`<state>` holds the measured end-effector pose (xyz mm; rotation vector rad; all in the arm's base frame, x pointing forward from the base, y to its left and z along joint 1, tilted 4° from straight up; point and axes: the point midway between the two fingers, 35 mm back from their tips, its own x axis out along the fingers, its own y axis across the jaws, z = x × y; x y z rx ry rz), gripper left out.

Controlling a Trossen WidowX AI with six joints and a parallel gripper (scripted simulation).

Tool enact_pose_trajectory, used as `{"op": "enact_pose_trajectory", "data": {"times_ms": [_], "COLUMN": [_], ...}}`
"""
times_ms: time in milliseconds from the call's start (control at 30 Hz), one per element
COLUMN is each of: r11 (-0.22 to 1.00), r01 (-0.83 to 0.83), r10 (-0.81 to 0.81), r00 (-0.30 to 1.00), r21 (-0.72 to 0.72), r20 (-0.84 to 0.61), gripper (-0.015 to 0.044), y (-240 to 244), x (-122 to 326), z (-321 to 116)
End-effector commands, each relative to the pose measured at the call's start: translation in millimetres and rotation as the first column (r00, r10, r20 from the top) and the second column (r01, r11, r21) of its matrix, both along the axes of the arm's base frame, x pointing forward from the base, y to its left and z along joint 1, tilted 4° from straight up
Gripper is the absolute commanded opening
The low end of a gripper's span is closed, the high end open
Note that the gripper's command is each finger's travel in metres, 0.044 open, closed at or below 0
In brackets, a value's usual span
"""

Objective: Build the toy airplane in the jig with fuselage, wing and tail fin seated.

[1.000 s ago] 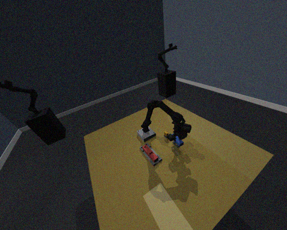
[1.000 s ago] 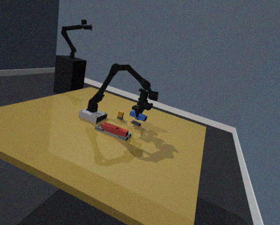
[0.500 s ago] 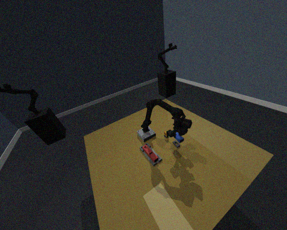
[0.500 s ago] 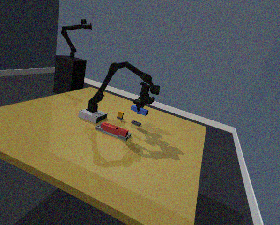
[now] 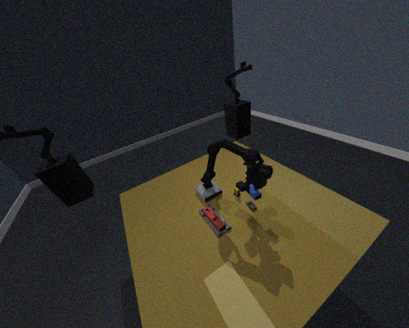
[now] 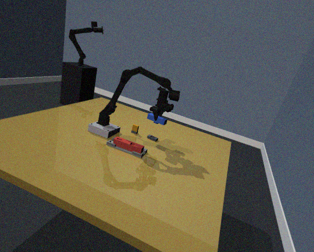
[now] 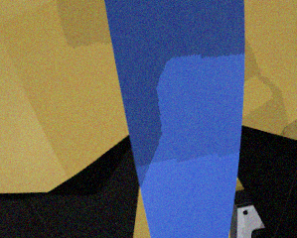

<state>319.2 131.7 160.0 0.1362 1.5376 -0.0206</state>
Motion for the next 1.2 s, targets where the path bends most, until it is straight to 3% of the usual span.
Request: {"op": "enact_pose_trajectory", "data": {"times_ms": [0, 1167], "r11": [0.998, 0.813], "r01": [0.058, 0.582], "r10": [-0.058, -0.581], "r00": [0.998, 0.813], "r21": [0.006, -0.002], "r20": [-0.003, -0.037], "gripper": [0.0000, 0.0000], "y": [-11, -122], "x": [3, 15], "z": [0, -24]}}
